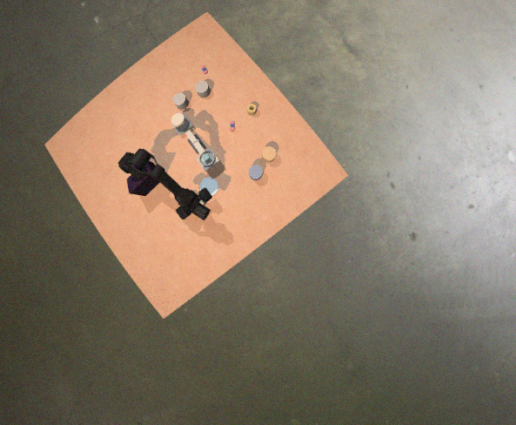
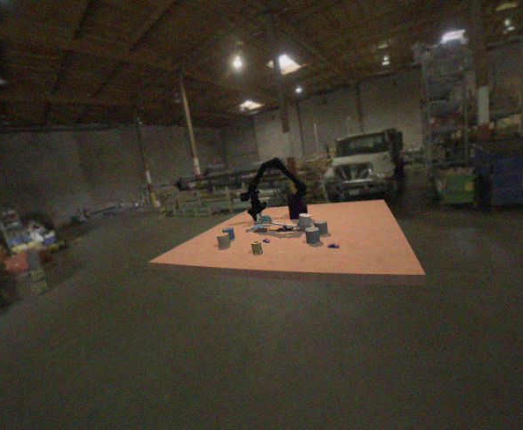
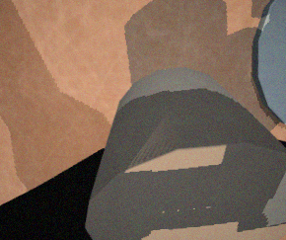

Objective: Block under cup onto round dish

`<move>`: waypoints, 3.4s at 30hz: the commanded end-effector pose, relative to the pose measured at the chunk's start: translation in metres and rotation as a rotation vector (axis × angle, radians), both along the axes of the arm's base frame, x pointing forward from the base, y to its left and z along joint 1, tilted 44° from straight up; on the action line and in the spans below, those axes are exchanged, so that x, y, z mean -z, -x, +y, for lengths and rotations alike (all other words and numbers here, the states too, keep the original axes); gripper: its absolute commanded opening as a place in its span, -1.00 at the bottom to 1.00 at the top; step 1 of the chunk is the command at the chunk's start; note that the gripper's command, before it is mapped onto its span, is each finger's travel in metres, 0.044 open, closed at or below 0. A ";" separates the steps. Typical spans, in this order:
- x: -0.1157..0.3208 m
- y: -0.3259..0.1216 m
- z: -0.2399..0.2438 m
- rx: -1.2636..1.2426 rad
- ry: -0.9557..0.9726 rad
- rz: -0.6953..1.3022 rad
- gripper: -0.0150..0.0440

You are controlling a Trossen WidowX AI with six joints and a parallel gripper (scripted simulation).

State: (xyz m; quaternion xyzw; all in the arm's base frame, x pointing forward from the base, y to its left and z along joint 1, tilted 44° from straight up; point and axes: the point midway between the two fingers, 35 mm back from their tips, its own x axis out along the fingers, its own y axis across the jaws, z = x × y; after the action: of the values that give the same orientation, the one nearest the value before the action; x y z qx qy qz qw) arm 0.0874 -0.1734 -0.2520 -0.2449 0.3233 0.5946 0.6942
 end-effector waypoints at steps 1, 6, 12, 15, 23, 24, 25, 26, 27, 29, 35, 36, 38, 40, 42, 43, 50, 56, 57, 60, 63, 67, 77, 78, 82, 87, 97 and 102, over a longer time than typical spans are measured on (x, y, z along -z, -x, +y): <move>0.000 0.000 0.000 -0.001 0.000 -0.001 0.40; 0.000 0.000 0.000 -0.001 0.000 -0.001 0.84; -0.039 0.004 -0.036 0.006 0.003 0.000 1.00; -0.039 0.004 -0.036 0.006 0.003 0.000 1.00; -0.086 -0.075 -0.043 0.026 0.022 0.015 0.39; -0.095 -0.090 -0.041 0.029 0.023 0.016 0.39; -0.103 -0.102 -0.038 0.031 0.022 0.016 0.39; -0.112 -0.115 -0.035 0.034 0.020 0.017 0.39; -0.121 -0.129 -0.030 0.032 0.020 0.018 0.39; -0.140 -0.154 -0.019 0.029 0.017 0.019 0.39; -0.173 -0.195 0.008 0.040 -0.013 0.020 0.39; -0.173 -0.195 0.008 0.040 -0.013 0.020 0.39; -0.173 -0.195 0.008 0.040 -0.013 0.020 0.39; -0.173 -0.195 0.008 0.040 -0.013 0.020 0.39; -0.170 -0.195 0.011 0.040 -0.013 0.020 0.39; -0.166 -0.196 0.015 0.040 -0.013 0.020 0.39; -0.159 -0.197 0.021 0.040 -0.013 0.020 0.39; -0.152 -0.198 0.027 0.040 -0.013 0.020 0.39; -0.151 -0.198 0.028 0.040 -0.013 0.020 0.39; -0.148 -0.199 0.032 0.040 -0.013 0.020 0.39; -0.144 -0.199 0.035 0.040 -0.014 0.020 0.39; -0.139 -0.200 0.039 0.040 -0.014 0.020 0.39; -0.135 -0.200 0.043 0.040 -0.014 0.020 -0.06; -0.135 -0.200 0.043 0.040 -0.014 0.020 -0.08; -0.135 -0.200 0.043 0.040 -0.014 0.020 -0.17; -0.142 -0.200 0.036 0.040 -0.013 0.020 -0.49; -0.191 -0.194 -0.011 0.040 -0.011 0.021 -0.49; -0.205 -0.191 -0.021 0.040 -0.011 0.021 -0.49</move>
State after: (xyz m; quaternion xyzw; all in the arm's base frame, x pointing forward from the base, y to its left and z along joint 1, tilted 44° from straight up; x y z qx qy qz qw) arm 0.2809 -0.1892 -0.0548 -0.2274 0.3328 0.5816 0.7066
